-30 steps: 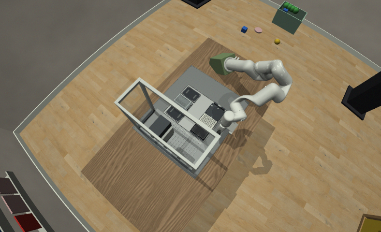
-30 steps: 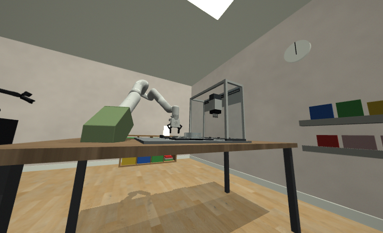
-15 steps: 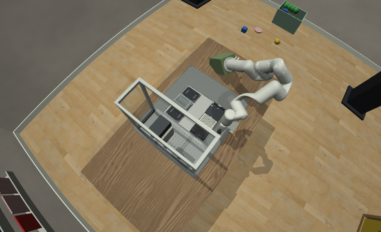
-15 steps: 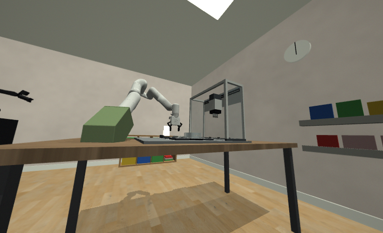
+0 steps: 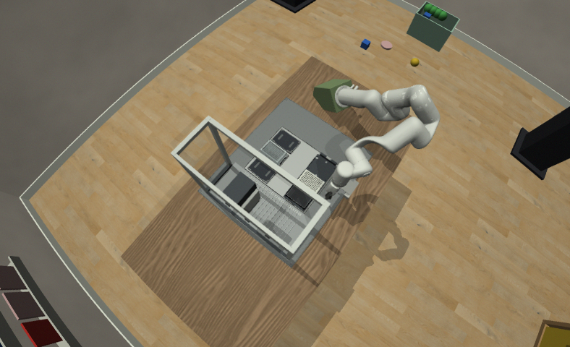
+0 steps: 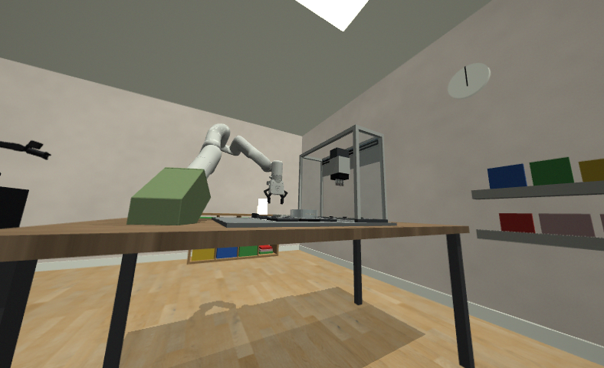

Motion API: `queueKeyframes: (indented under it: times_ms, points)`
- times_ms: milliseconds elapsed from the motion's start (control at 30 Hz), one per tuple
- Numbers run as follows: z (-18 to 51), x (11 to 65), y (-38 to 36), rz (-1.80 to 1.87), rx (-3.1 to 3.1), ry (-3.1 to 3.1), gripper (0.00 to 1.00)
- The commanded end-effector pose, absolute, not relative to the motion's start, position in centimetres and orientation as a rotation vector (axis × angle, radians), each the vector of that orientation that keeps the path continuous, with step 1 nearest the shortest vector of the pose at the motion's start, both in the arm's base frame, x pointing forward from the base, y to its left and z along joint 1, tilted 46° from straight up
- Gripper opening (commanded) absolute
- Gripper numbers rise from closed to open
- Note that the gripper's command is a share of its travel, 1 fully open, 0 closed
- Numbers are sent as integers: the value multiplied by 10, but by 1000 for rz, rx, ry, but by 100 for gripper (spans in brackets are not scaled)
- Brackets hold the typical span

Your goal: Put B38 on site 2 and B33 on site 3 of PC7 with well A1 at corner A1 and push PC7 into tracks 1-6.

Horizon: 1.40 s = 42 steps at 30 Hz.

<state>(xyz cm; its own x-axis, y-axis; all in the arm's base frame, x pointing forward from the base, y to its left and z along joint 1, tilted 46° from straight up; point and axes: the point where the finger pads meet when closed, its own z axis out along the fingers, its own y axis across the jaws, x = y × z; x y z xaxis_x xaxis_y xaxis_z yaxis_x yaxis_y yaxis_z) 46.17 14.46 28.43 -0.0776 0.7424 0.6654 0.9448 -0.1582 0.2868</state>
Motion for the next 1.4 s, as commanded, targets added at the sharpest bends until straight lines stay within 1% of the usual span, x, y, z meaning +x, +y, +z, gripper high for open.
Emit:
queueKeyframes:
  times_ms: [0,800,833,1367]
  points:
    - [290,460,140,-1074,-1926,-1836,100]
    - [303,454,128,-1074,-1926,-1836,100]
    - [300,451,126,-1063,-1949,-1798,82]
    - [257,398,107,-899,-2212,-1242,82]
